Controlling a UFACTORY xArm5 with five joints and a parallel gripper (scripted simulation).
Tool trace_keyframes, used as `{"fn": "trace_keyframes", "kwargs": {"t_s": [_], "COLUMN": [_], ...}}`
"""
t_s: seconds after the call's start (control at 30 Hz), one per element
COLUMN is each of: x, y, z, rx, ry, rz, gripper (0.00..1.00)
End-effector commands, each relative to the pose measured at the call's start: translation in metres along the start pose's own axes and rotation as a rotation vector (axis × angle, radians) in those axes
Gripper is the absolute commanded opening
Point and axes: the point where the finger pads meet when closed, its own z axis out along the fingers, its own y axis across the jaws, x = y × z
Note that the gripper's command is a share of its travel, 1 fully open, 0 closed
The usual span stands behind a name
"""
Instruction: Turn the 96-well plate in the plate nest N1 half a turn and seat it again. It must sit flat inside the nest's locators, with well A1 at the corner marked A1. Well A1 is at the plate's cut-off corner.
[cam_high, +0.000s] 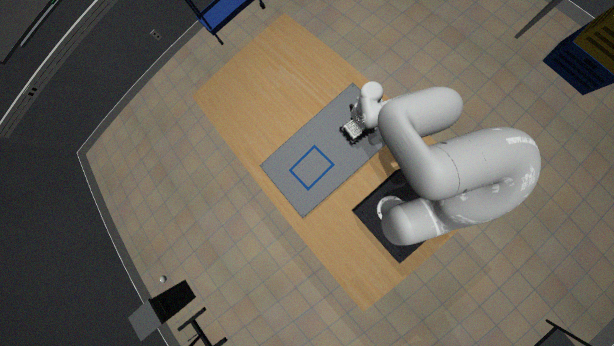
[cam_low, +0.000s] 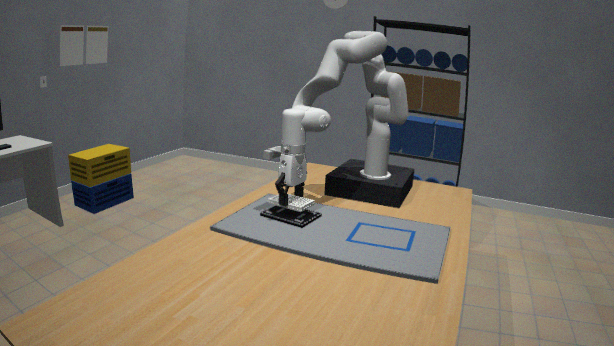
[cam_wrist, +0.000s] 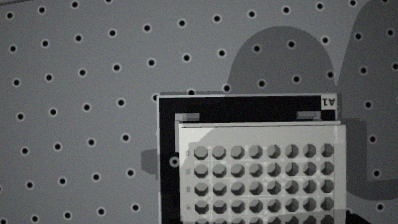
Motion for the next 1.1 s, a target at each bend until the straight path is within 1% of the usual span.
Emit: {"fn": "trace_keyframes", "kwargs": {"t_s": [0.0,0.17,0.23,0.73,0.8,0.97,1.07], "x": [0.000,0.000,0.000,0.000,0.000,0.000,0.000], "y": [-0.001,-0.001,-0.001,-0.001,-0.001,-0.001,-0.001], "z": [-0.007,-0.016,-0.016,-0.041,-0.041,-0.049,-0.049], "rx": [0.003,0.003,0.003,0.003,0.003,0.003,0.003], "ry": [0.001,0.001,0.001,0.001,0.001,0.001,0.001], "rz": [0.000,0.000,0.000,0.000,0.000,0.000,0.000], "gripper": [0.00,0.00,0.00,0.00,0.00,0.00,0.00]}}
